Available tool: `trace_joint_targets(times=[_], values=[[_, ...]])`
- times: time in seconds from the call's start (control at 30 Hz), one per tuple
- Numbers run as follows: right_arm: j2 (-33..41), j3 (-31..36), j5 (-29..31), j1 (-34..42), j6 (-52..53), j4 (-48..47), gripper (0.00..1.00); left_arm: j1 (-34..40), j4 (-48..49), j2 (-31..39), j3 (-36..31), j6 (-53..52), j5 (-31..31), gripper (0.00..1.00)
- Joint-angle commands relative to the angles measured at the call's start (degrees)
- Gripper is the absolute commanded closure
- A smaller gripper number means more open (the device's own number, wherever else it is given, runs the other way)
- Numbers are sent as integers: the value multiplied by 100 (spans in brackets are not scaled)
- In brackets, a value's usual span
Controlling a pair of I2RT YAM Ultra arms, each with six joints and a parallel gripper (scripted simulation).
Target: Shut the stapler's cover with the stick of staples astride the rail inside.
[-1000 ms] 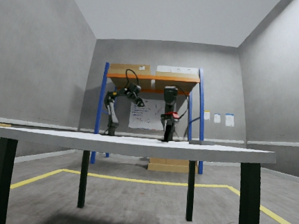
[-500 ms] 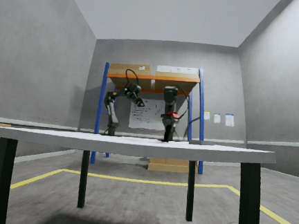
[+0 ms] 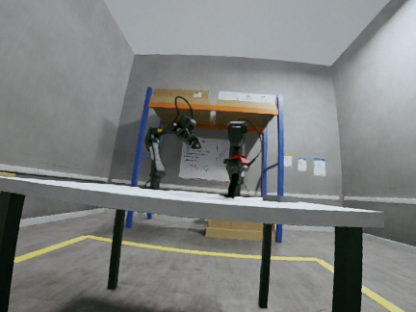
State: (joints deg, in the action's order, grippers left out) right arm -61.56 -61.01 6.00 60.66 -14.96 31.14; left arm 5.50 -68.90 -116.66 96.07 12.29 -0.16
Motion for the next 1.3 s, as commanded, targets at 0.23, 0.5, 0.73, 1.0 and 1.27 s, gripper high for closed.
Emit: trace_joint_targets(times=[0.23,0.5,0.73,1.0,1.27], values=[[151,-19,-55,-23,-57,-84,0,120,798,859,-825,121,-204,100],[151,-19,-55,-23,-57,-84,0,214,1543,1531,-1653,192,-364,100],[151,-19,-55,-23,-57,-84,0,295,2103,2023,-2261,241,-499,100],[151,-19,-55,-23,-57,-84,0,377,2613,2460,-2805,274,-633,100],[151,-19,-55,-23,-57,-84,0,494,3254,2999,-3478,304,-822,100]])
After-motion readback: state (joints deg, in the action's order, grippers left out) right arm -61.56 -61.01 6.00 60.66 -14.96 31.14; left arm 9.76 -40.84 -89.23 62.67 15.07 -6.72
